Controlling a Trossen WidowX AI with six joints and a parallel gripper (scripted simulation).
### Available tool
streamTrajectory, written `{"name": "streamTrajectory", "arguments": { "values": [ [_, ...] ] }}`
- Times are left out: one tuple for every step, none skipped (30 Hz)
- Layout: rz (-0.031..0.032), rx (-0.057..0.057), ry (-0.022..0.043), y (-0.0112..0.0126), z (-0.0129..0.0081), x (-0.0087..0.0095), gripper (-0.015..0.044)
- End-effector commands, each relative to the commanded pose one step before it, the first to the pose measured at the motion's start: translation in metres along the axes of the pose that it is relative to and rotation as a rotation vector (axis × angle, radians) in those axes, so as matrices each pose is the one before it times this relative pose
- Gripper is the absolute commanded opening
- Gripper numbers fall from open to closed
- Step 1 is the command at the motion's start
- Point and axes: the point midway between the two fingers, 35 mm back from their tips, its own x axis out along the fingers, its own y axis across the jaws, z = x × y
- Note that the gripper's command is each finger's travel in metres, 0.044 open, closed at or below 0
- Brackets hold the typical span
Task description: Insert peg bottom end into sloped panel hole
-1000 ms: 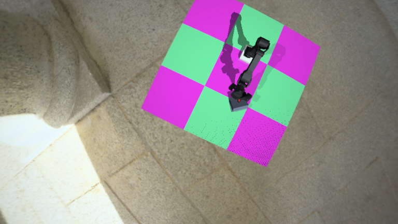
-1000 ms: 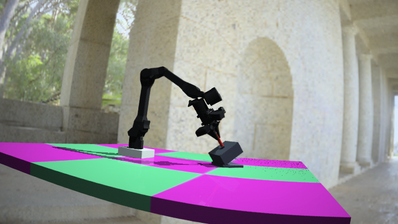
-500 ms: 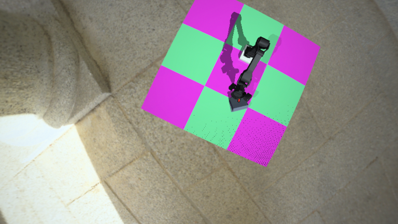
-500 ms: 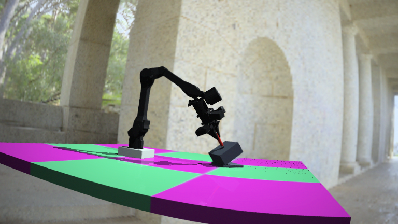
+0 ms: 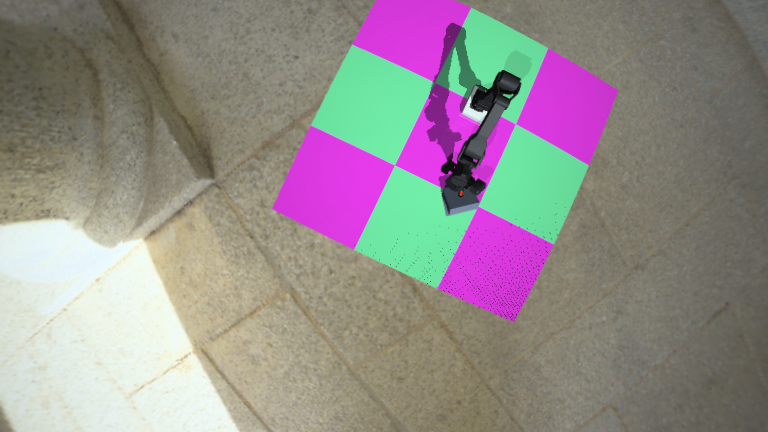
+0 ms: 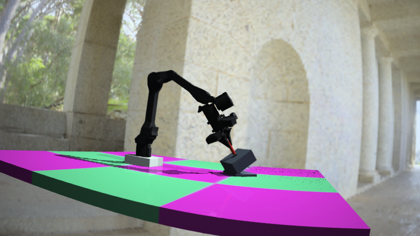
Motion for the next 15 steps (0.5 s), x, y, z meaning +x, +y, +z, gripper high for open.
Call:
{"name": "streamTrajectory", "arguments": {
  "values": [
    [-0.00004,-0.0019,0.00436,-0.00099,-0.00197,0.00230,0.0000],
    [0.00002,0.0000,-0.00001,0.00003,0.00000,0.00030,0.0000],
    [0.00002,0.0000,-0.00001,0.00004,0.00000,0.00040,0.0000],
    [0.00003,0.0000,-0.00002,0.00002,0.00002,0.00048,0.0000],
    [0.00003,0.0000,-0.00002,0.00002,0.00002,0.00050,0.0000],
    [0.00003,0.0000,-0.00002,0.00002,0.00005,0.00055,0.0000],
    [0.00003,0.0000,-0.00002,0.00002,0.00005,0.00050,0.0000],
    [0.00003,0.0000,-0.00002,0.00000,0.00006,0.00052,0.0000],
    [0.00003,0.0000,-0.00002,0.00000,0.00005,0.00049,0.0000],
    [0.00002,0.0000,-0.00002,-0.00003,0.00005,0.00052,0.0000],
    [0.00002,0.0000,-0.00002,-0.00003,0.00005,0.00049,0.0000],
    [0.00002,0.0000,-0.00002,-0.00004,0.00005,0.00052,0.0000],
    [0.00002,0.0000,-0.00002,-0.00004,0.00005,0.00049,0.0000],
    [0.00002,0.0000,-0.00002,-0.00005,0.00005,0.00052,0.0000],
    [0.00002,0.0000,-0.00002,-0.00005,0.00004,0.00048,0.0000]
  ]
}}
